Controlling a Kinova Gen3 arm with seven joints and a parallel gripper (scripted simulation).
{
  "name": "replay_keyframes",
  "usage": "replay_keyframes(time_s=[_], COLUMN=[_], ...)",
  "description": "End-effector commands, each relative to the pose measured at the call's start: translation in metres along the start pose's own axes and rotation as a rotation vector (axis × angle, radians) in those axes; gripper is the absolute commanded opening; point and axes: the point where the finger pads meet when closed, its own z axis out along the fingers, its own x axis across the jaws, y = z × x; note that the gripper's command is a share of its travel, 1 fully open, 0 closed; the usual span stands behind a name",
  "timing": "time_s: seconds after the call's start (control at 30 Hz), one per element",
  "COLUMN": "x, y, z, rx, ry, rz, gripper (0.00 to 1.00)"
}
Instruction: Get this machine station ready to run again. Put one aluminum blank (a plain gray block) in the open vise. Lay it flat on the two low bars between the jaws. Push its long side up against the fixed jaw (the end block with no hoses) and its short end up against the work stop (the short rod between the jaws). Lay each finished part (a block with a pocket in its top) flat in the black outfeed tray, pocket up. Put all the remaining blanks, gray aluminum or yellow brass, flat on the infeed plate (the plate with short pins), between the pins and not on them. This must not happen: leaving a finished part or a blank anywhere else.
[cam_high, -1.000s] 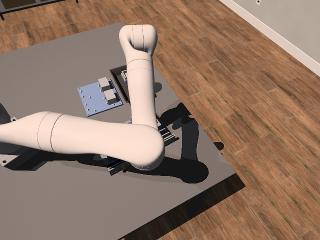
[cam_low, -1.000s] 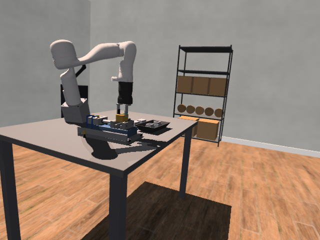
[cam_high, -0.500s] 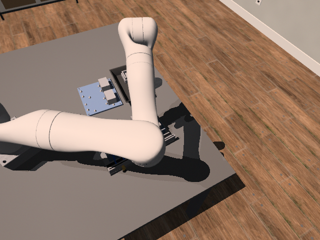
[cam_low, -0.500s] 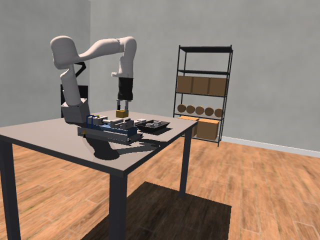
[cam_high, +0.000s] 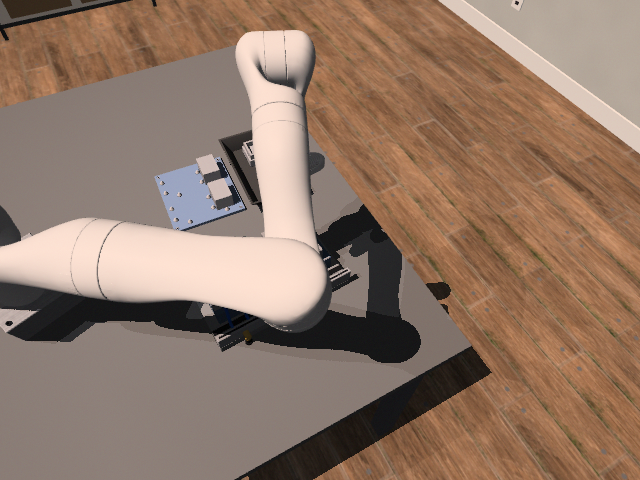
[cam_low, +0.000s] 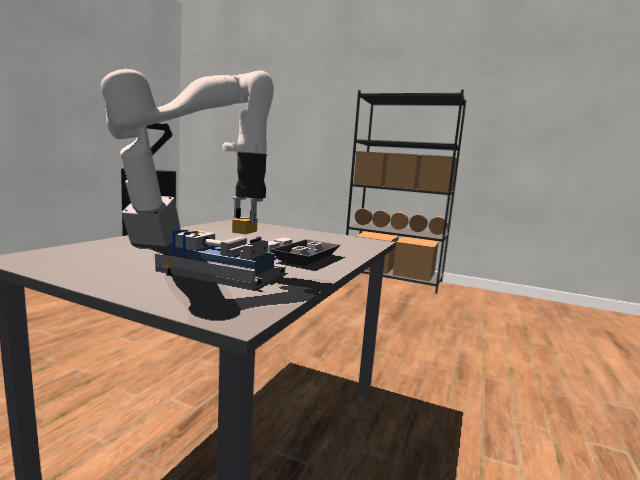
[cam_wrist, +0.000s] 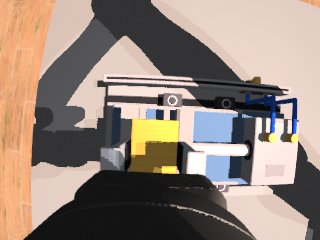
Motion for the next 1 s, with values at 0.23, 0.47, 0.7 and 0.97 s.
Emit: replay_keyframes(time_s=[0.23, 0.47, 0.7, 0.97], x=[0.001, 0.002, 0.006, 0.014], y=[0.007, 0.017, 0.040, 0.072], z=[-0.003, -0.003, -0.003, -0.003], rx=[-0.003, -0.005, -0.010, -0.017], ry=[0.001, 0.002, 0.003, 0.004], rz=[0.000, 0.003, 0.010, 0.021], gripper=[0.00, 0.00, 0.00, 0.00])
